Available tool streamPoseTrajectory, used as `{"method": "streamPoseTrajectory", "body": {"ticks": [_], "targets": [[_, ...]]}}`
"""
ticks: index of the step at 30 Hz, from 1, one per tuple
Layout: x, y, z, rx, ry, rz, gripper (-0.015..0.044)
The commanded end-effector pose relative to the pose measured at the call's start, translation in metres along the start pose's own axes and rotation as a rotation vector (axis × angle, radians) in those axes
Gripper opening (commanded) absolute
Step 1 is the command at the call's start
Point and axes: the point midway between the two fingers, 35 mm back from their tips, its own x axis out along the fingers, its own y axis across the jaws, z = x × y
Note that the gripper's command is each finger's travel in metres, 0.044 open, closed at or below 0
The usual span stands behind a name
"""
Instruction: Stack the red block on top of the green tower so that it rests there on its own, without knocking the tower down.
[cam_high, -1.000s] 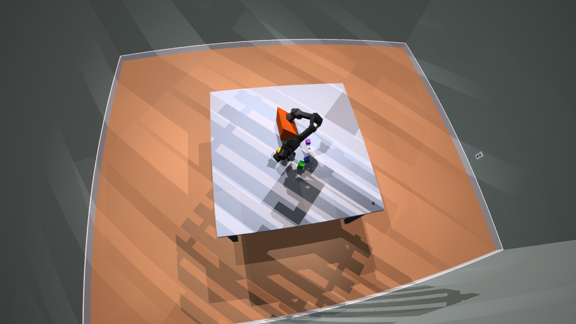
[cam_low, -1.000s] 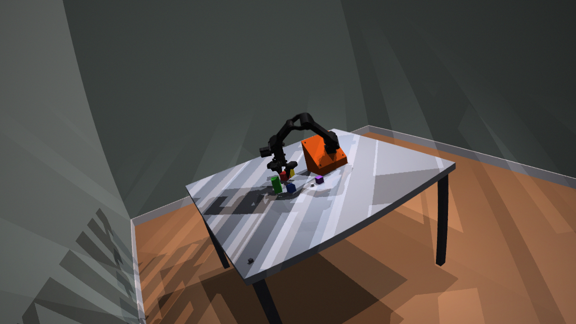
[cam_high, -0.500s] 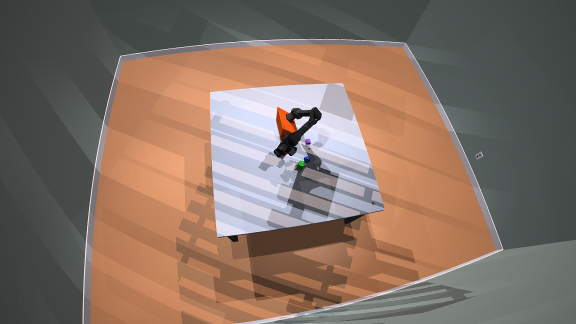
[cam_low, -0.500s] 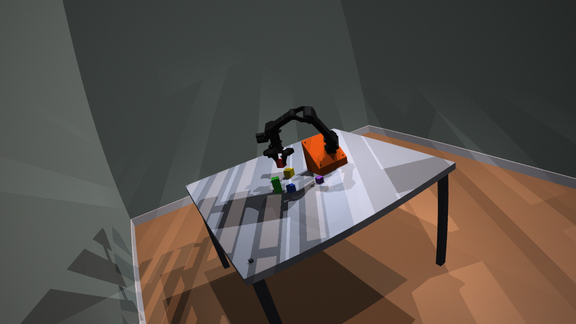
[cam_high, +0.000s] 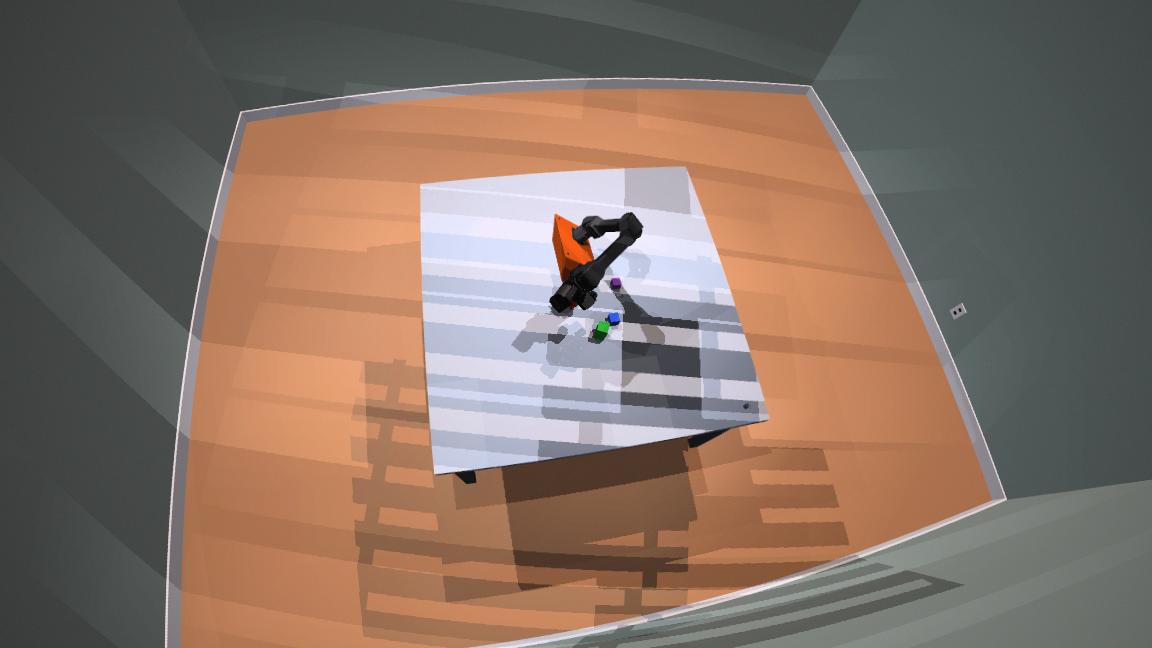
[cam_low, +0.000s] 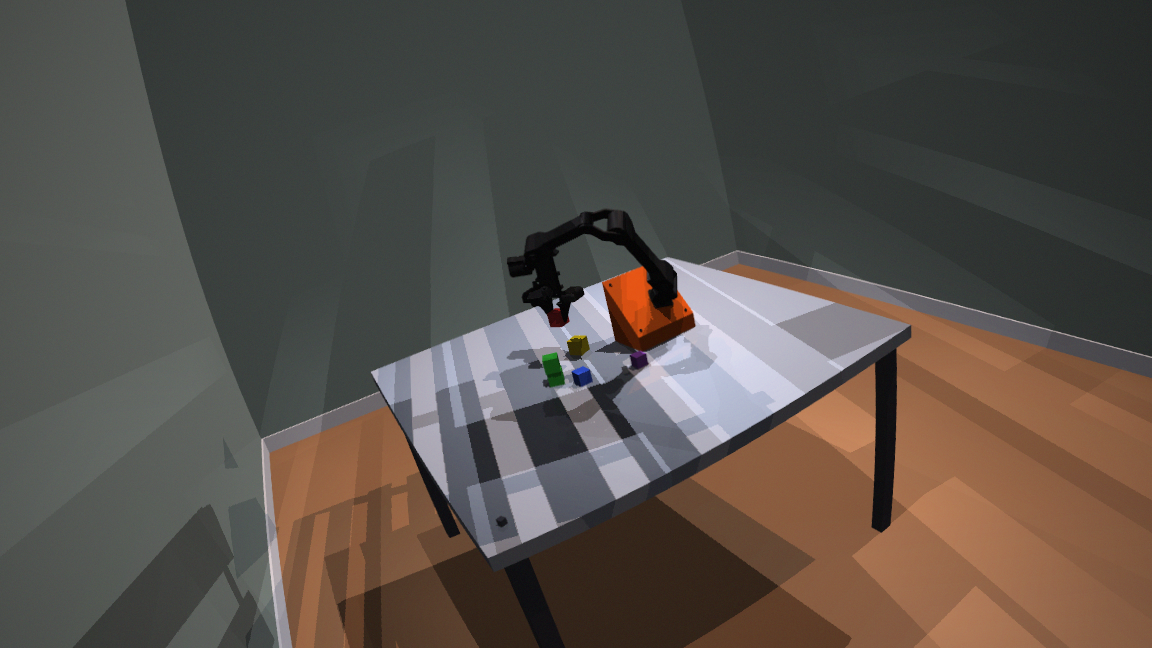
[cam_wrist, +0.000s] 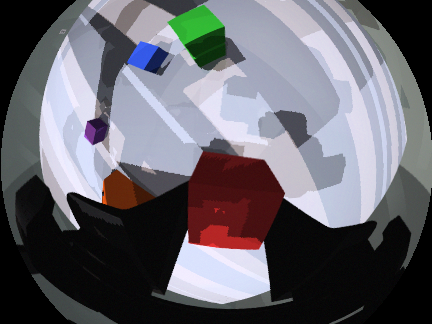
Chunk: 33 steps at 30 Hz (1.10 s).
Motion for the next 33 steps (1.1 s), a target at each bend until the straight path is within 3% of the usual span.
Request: {"method": "streamPoseTrajectory", "body": {"ticks": [1,19,33], "targets": [[-0.002,0.003,0.023,-0.01,-0.001,-0.007,0.0],[-0.001,0.046,0.133,-0.013,-0.008,0.002,0.0],[0.022,0.048,0.14,-0.014,-0.009,0.004,0.0]]}}
